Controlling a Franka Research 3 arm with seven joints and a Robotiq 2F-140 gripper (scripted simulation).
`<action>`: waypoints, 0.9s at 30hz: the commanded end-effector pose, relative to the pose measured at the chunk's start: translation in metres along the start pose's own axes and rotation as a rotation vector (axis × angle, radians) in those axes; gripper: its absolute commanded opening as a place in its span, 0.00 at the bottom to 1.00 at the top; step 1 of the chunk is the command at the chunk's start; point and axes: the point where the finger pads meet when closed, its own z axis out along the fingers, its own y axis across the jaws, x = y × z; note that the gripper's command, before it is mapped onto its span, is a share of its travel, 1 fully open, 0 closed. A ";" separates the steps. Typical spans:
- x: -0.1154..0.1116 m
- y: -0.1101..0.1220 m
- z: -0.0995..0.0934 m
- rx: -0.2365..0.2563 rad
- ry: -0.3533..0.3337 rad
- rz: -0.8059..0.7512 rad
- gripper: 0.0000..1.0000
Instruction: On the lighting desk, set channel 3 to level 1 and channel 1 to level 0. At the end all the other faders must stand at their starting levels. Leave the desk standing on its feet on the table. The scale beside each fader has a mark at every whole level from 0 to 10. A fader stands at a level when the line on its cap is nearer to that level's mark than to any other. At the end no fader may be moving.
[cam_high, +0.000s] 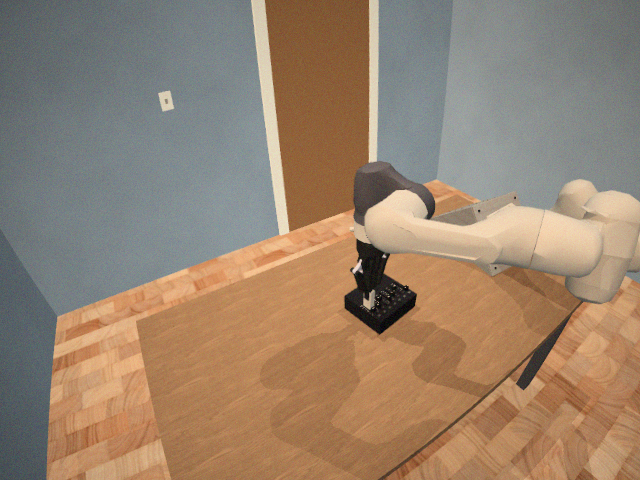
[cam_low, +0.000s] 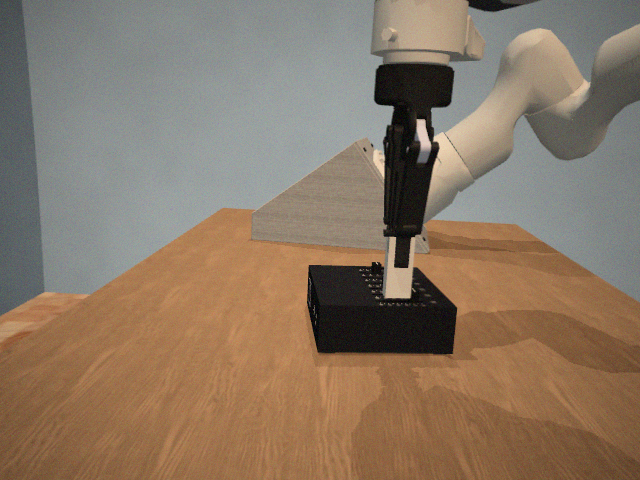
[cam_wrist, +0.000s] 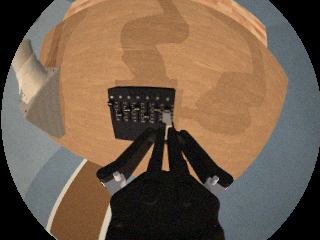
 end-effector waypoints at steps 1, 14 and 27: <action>0.003 0.001 -0.001 0.000 -0.001 0.004 0.00; 0.007 0.001 -0.001 0.000 -0.001 0.004 0.00; 0.008 0.001 -0.001 0.000 -0.001 0.004 0.00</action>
